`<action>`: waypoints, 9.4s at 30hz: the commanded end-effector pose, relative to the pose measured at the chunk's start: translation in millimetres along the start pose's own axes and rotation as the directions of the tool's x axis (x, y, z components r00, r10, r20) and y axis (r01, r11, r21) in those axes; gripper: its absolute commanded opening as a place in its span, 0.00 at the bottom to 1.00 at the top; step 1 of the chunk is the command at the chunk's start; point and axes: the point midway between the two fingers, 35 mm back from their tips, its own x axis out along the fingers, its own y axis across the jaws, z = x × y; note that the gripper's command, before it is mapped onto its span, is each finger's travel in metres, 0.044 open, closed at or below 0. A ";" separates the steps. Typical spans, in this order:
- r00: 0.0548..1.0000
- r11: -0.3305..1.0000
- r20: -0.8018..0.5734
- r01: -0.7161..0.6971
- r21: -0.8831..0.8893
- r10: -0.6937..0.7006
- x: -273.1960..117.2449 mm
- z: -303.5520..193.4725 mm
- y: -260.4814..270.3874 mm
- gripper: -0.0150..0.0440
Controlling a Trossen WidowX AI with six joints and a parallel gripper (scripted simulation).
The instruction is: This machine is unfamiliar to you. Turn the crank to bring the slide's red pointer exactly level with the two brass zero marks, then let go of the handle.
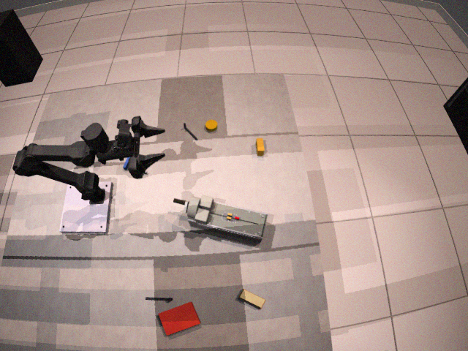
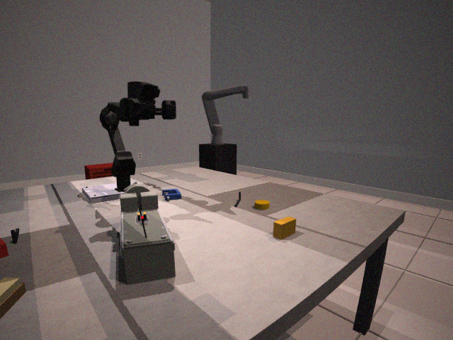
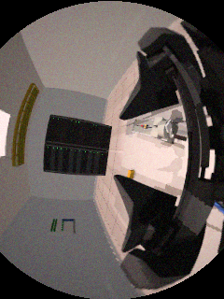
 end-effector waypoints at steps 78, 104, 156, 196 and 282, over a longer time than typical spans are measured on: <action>0.660 0.928 -0.724 0.364 0.074 -0.202 138.1 -169.5 -143.3 1.00; 0.648 0.934 -0.723 0.357 0.013 -0.238 72.6 -103.5 -95.5 1.00; 0.642 0.932 -0.723 0.361 -0.005 -0.253 26.6 -227.3 -71.7 1.00; 0.642 0.932 -0.724 0.361 -0.006 -0.253 23.4 -267.2 -71.2 0.47; 0.642 0.932 -0.723 0.361 -0.007 -0.254 17.4 -208.7 -91.5 0.25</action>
